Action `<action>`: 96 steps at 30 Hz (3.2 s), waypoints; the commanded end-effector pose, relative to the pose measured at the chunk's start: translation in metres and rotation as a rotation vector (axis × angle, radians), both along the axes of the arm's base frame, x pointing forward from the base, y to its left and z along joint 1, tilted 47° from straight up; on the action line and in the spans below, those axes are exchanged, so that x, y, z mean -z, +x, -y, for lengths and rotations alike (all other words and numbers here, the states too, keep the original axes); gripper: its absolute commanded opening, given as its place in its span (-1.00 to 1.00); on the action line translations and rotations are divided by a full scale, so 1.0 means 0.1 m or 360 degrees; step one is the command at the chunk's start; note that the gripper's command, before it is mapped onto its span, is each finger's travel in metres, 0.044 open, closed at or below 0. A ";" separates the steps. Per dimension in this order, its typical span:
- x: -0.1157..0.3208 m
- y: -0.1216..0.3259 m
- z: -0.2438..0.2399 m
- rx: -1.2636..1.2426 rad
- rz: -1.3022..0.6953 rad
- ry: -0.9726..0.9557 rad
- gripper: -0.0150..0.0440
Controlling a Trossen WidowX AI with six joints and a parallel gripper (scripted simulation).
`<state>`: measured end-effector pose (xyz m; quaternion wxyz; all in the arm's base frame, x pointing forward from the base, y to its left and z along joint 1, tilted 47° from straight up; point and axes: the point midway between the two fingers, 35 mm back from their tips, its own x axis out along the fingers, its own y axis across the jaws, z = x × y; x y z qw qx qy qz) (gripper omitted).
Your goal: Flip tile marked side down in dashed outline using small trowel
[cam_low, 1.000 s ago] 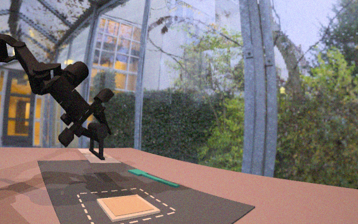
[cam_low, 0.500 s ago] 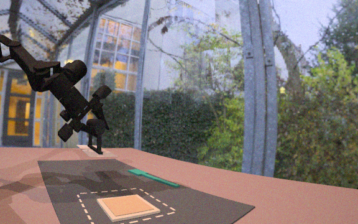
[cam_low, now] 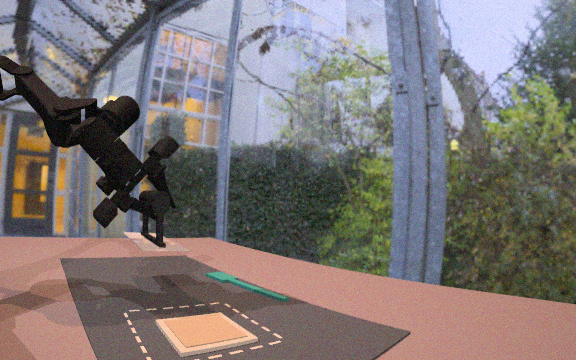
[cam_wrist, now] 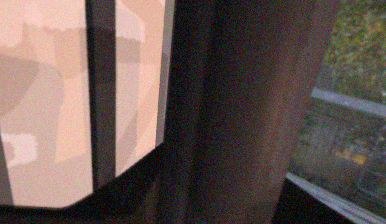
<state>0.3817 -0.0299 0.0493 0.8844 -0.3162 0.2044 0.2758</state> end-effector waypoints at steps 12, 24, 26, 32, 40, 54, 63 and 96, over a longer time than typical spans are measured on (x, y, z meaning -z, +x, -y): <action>-0.03 0.02 0.03 0.0020 0.0009 -0.0003 -0.49; -0.05 0.06 -0.05 -0.0047 0.0062 0.0005 -0.49; -0.12 0.13 -0.12 -0.0112 0.0146 0.0011 -0.49; -0.33 0.31 -0.36 -0.0315 0.0396 0.0024 -0.49; -0.59 0.43 -0.69 -0.0601 0.0721 0.0028 -0.49; -0.92 0.37 -1.27 -0.1135 0.1265 -0.0007 -0.49; -0.99 0.21 -1.55 -0.1429 0.1543 -0.0054 -0.49; -0.76 0.24 -1.82 -0.1425 0.1547 -0.0049 -0.31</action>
